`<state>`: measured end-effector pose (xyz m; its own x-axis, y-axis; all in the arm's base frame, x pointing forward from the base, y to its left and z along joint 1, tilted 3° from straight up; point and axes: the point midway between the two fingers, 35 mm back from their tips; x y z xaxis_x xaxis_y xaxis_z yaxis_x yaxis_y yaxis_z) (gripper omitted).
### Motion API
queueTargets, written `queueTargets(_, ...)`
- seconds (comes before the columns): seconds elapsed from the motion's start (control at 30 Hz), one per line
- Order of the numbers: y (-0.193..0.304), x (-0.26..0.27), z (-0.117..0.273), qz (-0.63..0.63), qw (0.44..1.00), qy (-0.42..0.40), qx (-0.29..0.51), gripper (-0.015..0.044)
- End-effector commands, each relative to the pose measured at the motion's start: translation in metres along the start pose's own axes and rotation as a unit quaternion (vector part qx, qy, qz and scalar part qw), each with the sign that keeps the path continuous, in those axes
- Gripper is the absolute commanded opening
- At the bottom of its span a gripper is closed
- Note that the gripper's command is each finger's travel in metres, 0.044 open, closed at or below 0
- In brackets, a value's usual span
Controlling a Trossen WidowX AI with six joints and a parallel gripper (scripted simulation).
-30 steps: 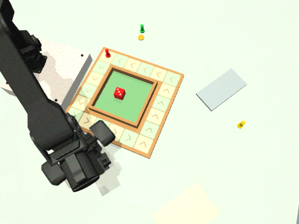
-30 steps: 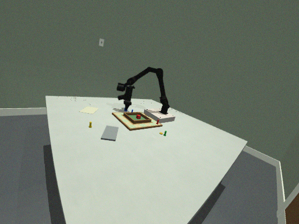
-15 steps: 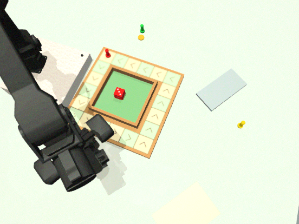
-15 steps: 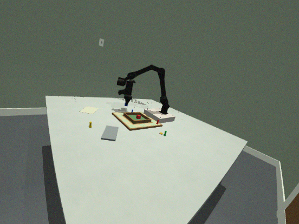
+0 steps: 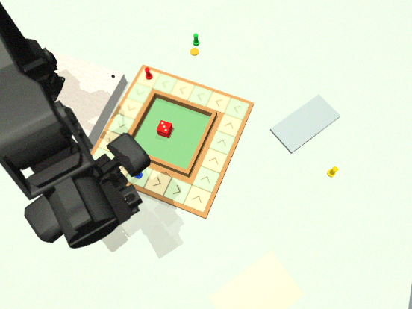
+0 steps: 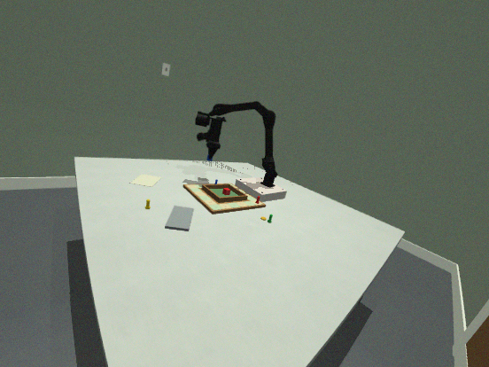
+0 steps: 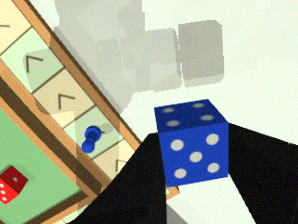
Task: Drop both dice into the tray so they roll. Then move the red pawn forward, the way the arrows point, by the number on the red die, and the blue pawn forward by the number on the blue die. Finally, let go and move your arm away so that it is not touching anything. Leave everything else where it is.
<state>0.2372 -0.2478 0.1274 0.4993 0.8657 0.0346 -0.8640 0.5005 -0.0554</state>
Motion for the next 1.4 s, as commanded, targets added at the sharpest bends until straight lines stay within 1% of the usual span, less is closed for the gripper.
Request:
queueTargets(0.0,-0.003,0.017,-0.002,0.022,1.000,-0.003,0.001,0.0000)
queueTargets(0.63,-0.008,0.127,-0.019,0.134,0.991,-0.009,-0.001,0.0000)
queueTargets(1.27,0.024,0.232,-0.036,0.239,0.971,-0.015,0.002,0.0000)
queueTargets(1.37,0.028,0.240,-0.037,0.247,0.969,-0.016,0.002,0.0000)
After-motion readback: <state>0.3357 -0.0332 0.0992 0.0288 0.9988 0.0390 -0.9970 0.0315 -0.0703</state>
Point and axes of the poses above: the point midway between the two fingers, 35 mm back from their tips, its own z axis back along the fingers, its own x axis across the jaws, y = z × x, and after that the axes turned 8 degrees about z, right-handed
